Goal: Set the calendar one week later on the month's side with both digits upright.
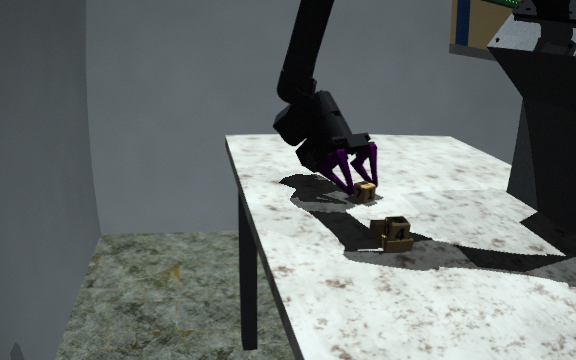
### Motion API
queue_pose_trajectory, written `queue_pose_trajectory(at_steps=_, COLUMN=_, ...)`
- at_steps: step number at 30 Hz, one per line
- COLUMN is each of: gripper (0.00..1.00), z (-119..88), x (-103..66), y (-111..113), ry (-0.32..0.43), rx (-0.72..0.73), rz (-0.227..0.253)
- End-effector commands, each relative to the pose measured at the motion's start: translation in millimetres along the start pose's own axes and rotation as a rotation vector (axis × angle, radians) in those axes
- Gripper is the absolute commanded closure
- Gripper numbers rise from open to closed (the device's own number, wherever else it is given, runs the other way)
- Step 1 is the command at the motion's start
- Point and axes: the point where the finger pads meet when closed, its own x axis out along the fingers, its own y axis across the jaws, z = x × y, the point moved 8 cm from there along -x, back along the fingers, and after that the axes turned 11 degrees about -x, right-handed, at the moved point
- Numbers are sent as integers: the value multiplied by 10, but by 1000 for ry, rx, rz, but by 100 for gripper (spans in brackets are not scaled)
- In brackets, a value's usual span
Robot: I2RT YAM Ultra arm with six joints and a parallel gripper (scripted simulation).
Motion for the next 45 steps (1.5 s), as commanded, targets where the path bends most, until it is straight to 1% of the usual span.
queue_pose_trajectory(at_steps=1, gripper=36, z=-2, x=-54, y=19, ry=-9, rx=-3, rz=1)
queue_pose_trajectory(at_steps=8, gripper=36, z=-57, x=-108, y=29, ry=-9, rx=-3, rz=1)
queue_pose_trajectory(at_steps=22, gripper=36, z=-381, x=-432, y=90, ry=-9, rx=-3, rz=1)
queue_pose_trajectory(at_steps=24, gripper=36, z=-381, x=-432, y=90, ry=-9, rx=-3, rz=1)
queue_pose_trajectory(at_steps=29, gripper=36, z=-458, x=-509, y=105, ry=-9, rx=-3, rz=1)
queue_pose_trajectory(at_steps=41, gripper=36, z=-483, x=-528, y=109, ry=-15, rx=-3, rz=-1)
queue_pose_trajectory(at_steps=45, gripper=36, z=-505, x=-520, y=113, ry=-46, rx=-4, rz=-13)
